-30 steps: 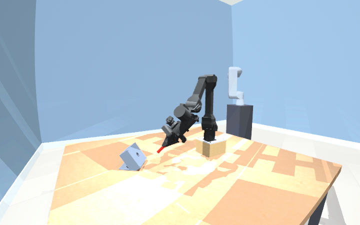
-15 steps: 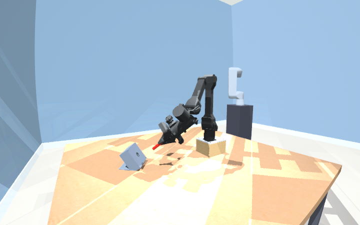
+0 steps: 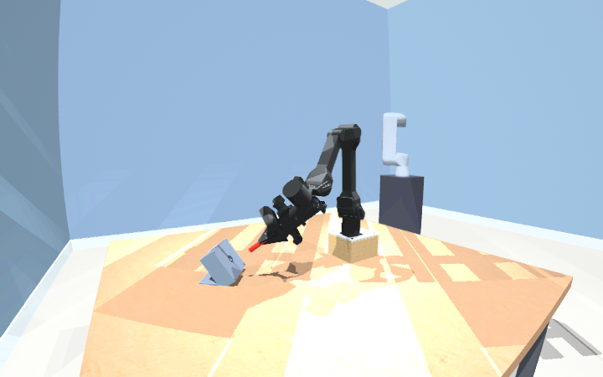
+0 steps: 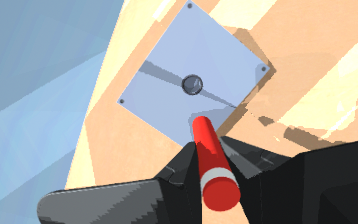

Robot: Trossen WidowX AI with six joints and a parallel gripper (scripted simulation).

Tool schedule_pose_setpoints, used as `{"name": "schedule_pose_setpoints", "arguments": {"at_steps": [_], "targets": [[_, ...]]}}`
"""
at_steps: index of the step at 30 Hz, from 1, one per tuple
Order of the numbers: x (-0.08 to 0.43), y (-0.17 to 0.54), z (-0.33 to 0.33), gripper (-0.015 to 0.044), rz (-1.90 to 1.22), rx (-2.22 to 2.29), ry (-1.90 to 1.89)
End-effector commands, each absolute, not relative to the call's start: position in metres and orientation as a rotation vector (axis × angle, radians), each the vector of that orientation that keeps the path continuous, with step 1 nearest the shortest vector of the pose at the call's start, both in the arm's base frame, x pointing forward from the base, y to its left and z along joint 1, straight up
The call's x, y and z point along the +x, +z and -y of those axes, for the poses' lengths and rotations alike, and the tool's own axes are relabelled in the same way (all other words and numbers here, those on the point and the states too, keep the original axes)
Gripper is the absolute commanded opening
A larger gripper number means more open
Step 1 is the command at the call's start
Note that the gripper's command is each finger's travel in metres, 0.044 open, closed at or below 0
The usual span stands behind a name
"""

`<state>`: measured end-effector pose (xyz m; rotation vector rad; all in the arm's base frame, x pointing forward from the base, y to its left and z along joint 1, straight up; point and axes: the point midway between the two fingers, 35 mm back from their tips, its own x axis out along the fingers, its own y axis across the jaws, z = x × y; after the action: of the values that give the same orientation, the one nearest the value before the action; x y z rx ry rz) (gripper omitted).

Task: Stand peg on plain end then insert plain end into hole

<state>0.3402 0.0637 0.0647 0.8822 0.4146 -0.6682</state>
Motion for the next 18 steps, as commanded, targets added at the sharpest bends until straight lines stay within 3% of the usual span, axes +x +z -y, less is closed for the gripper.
{"name": "schedule_pose_setpoints", "arguments": {"at_steps": [1, 18], "targets": [[0.344, 0.062, -0.061, 0.0, -0.409, 0.882, -0.671], [0.363, 0.052, -0.045, 0.0, -0.361, 0.904, -0.683]]}}
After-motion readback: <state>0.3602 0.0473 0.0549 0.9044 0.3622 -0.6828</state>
